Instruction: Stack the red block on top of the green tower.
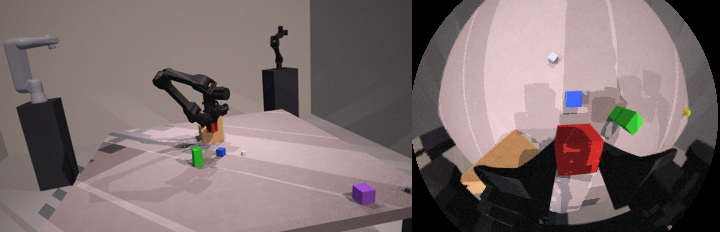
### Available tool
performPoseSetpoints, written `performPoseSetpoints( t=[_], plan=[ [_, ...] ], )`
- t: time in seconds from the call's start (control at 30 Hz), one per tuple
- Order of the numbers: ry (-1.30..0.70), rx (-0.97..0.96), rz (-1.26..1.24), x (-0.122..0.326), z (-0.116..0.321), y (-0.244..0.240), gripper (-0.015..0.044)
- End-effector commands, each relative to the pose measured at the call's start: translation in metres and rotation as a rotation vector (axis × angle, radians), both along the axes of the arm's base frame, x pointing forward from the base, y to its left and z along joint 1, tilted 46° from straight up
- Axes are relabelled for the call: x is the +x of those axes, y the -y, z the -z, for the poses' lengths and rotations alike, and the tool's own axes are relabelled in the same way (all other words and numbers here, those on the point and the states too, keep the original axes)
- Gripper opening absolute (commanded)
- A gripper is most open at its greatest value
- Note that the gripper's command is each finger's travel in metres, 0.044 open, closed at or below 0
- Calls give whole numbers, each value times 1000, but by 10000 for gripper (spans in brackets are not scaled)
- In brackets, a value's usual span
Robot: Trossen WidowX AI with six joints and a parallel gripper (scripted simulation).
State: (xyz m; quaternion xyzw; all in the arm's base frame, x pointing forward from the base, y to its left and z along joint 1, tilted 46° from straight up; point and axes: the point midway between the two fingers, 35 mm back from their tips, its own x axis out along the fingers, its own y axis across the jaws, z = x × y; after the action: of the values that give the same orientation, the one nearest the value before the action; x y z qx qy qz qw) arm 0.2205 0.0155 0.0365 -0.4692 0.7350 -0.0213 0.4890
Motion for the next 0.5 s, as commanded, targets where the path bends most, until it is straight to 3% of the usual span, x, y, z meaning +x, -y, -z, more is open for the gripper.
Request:
performPoseSetpoints(
  t=[0.0,0.47],
  plan=[
    [9,9,-1,20,-11,6,0],
    [14,6,-2,79,-58,59,0]
  ],
)
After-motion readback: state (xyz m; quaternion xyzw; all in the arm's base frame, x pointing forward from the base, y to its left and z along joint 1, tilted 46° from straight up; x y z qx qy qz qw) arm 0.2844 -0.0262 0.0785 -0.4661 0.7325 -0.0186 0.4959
